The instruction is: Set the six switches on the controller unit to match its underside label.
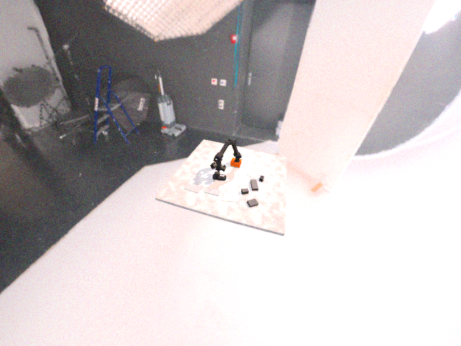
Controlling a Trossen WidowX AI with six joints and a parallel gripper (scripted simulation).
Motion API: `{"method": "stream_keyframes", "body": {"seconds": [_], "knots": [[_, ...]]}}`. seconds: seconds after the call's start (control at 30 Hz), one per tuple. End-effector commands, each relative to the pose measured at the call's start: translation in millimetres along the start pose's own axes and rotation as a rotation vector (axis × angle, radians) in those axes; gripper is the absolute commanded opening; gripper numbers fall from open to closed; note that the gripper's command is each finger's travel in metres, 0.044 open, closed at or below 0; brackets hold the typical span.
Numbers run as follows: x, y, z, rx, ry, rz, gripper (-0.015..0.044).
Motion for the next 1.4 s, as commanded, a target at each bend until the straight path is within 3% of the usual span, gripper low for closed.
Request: {"method": "stream_keyframes", "body": {"seconds": [0.0,0.7,0.83,1.23,1.37], "knots": [[-13,-18,4,-0.004,0.007,0.001,0.044],[-13,-18,4,-0.004,0.007,0.001,0.044],[-16,-15,9,0.13,0.027,-0.021,0.0335],[-38,10,52,1.23,0.106,-0.28,0.002],[-41,12,57,1.357,0.103,-0.32,0.0]]}}
Point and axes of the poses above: the point midway between the two fingers, 35 mm back from their tips, its own x axis out along the fingers, its own z axis across the jaws, y = z × x, the point moved 8 cm from there along -x, back along the fingers, and after that the axes turned 11 degrees about x, right-handed, at the moved point
